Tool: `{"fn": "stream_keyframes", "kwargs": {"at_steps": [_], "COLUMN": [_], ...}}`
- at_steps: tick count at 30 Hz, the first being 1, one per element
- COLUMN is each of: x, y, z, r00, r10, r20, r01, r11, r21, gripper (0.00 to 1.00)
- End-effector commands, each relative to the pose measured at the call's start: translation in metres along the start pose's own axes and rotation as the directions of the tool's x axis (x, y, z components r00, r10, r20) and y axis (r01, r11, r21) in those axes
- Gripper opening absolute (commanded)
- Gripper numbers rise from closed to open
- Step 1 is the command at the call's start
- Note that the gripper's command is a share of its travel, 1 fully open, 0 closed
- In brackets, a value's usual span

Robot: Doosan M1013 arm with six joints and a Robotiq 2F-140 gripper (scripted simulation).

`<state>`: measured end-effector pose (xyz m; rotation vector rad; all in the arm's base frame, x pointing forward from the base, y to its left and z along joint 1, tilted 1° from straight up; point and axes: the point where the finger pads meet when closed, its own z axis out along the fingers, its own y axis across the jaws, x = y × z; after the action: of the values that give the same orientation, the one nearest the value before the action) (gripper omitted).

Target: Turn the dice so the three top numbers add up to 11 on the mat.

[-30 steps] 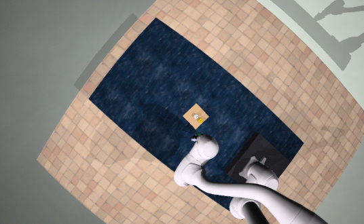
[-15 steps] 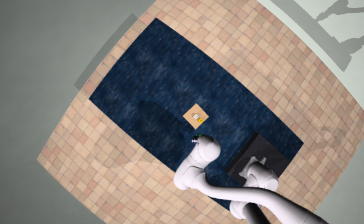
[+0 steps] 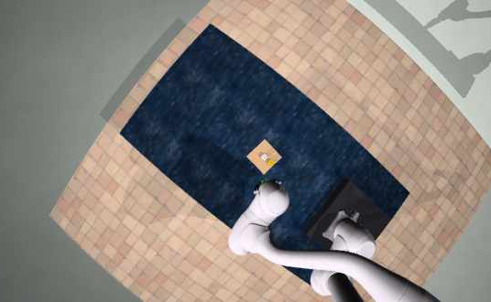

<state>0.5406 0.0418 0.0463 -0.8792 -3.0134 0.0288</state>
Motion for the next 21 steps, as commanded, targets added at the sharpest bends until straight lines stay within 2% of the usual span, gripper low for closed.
{"fn": "stream_keyframes", "kwargs": {"at_steps": [1, 9, 12, 13, 17, 21], "x": [-0.008, -0.021, -0.021, -0.027, -0.032, -0.038], "y": [0.011, 0.028, 0.029, 0.036, 0.043, 0.053], "z": [0.001, 0.003, 0.003, 0.005, 0.006, 0.007], "r00": [0.985, 0.906, 0.903, 0.850, 0.789, 0.696], "r10": [-0.173, -0.422, -0.429, -0.526, -0.614, -0.718], "r20": [-0.007, -0.004, -0.004, -0.002, -0.001, 0.000], "r01": [0.172, 0.422, 0.429, 0.526, 0.614, 0.718], "r11": [0.985, 0.906, 0.903, 0.850, 0.789, 0.696], "r21": [-0.010, -0.011, -0.011, -0.012, -0.012, -0.012], "gripper": [0.16, 0.16, 0.16, 0.16, 0.16, 0.16]}}
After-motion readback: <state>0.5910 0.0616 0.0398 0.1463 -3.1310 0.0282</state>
